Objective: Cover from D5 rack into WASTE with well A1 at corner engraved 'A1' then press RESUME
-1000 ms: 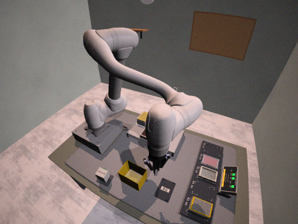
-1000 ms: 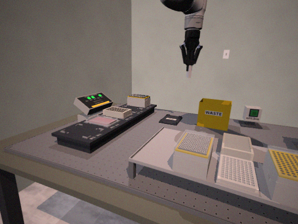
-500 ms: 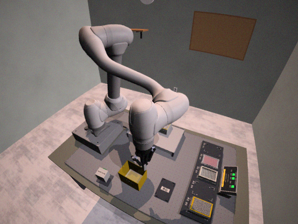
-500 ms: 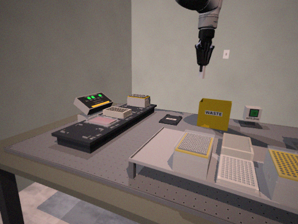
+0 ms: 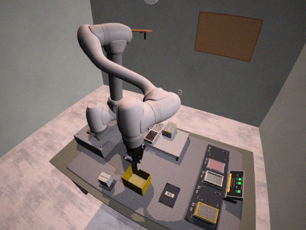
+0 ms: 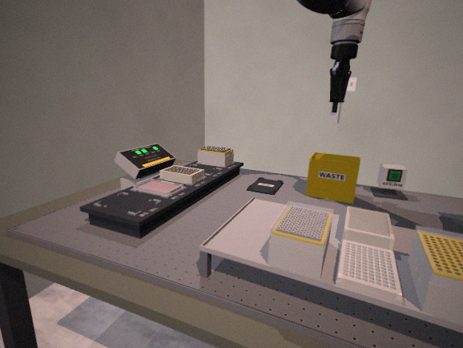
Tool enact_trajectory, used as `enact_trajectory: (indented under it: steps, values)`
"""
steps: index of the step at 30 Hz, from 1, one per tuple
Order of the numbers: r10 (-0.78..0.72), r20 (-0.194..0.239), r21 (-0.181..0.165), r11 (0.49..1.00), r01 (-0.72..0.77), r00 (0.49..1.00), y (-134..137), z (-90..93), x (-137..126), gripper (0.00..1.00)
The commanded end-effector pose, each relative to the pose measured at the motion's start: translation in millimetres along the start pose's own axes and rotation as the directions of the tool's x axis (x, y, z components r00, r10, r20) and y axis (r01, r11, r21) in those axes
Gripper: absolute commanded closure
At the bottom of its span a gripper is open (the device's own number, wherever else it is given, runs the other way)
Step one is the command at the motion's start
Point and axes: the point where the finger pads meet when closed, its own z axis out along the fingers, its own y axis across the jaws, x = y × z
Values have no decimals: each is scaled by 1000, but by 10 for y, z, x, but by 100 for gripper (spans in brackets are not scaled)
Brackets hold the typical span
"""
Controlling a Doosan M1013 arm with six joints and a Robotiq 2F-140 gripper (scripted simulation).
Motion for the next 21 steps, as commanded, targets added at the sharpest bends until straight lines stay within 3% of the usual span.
enact_trajectory:
  steps: [1, 21]
  values:
    - [-36, 0, 0, 999, 36, 999, 25, 0, -87, 100]
    - [-386, 0, 0, 922, 386, 922, 292, 0, -946, 100]
